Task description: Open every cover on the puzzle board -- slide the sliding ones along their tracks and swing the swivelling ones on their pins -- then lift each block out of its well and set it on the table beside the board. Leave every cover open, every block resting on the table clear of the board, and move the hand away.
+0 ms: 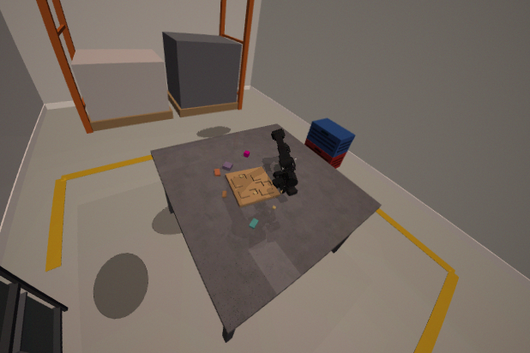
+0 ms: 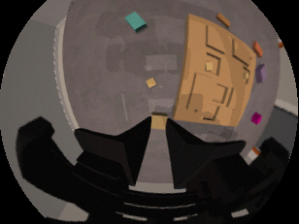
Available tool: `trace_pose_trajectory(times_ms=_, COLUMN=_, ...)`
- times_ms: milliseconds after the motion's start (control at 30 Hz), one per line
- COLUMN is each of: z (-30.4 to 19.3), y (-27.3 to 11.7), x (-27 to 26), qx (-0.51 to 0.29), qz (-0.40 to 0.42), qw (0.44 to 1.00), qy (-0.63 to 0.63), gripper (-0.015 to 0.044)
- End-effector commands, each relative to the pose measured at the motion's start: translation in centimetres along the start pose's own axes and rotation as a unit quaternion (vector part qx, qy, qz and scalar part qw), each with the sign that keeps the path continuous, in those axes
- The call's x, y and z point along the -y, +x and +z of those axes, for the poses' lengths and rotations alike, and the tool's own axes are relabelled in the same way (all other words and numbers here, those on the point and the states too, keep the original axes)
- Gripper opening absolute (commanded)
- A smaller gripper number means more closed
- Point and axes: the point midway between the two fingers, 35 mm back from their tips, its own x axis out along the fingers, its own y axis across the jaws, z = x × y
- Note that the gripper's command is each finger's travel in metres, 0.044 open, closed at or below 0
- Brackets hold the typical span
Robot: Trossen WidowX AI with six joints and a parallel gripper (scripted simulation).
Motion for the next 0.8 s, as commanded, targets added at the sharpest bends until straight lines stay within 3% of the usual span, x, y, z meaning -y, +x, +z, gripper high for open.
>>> trace_pose_trajectory(times_ms=0, z=-1.0, y=0.3, x=-1.6, qx=-0.002, qz=-0.002, qw=1.0, qy=0.002, gripper=0.008)
trace_pose_trajectory(times_ms=767, z=-1.2, y=3.2, x=-2.6, qx=-0.001, qz=-0.002, qw=1.0, qy=0.003, gripper=0.008)
